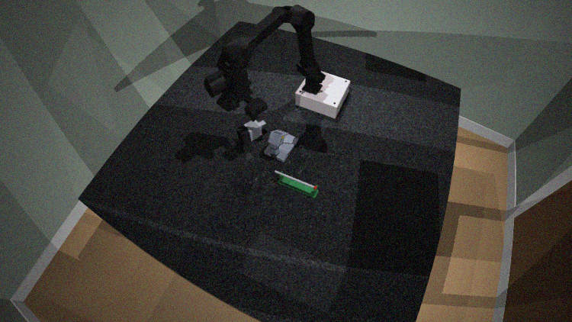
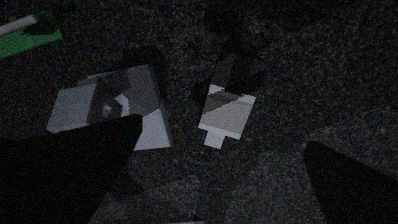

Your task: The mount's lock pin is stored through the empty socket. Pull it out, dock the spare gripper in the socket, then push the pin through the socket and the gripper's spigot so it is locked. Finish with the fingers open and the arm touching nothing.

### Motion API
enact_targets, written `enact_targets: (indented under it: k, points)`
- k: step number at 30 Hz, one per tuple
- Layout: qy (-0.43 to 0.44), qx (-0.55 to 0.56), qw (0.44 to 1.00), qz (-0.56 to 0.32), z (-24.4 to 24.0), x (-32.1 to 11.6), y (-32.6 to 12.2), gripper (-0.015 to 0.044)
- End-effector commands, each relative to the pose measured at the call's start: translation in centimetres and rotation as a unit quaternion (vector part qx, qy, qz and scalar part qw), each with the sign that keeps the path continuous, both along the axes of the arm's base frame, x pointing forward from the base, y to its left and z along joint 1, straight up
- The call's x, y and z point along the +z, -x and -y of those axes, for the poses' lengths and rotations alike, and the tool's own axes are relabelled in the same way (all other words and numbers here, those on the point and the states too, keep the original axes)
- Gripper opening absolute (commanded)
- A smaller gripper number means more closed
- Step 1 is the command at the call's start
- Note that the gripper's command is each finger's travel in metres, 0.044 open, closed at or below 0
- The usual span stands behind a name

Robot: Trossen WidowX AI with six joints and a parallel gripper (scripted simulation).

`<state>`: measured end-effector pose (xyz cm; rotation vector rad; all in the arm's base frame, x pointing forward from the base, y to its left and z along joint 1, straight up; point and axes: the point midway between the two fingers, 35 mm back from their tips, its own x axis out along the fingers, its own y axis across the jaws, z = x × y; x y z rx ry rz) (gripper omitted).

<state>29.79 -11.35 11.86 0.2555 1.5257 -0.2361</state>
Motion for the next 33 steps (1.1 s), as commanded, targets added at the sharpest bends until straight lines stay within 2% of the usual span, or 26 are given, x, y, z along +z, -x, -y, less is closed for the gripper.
enact_targets:
  k: [1,9,20,33]
  points:
    - [0.006,-0.069,0.998,-0.001,0.9,-0.2,1.1,0.0440]
    - [0.006,-0.069,0.998,-0.001,0.9,-0.9,1.0,0.0440]
    - [0.005,-0.069,0.998,-0.001,0.6,-7.1,0.7,0.0440]
    - [0.005,-0.069,0.998,-0.001,0.7,-8.8,0.5,0.0440]
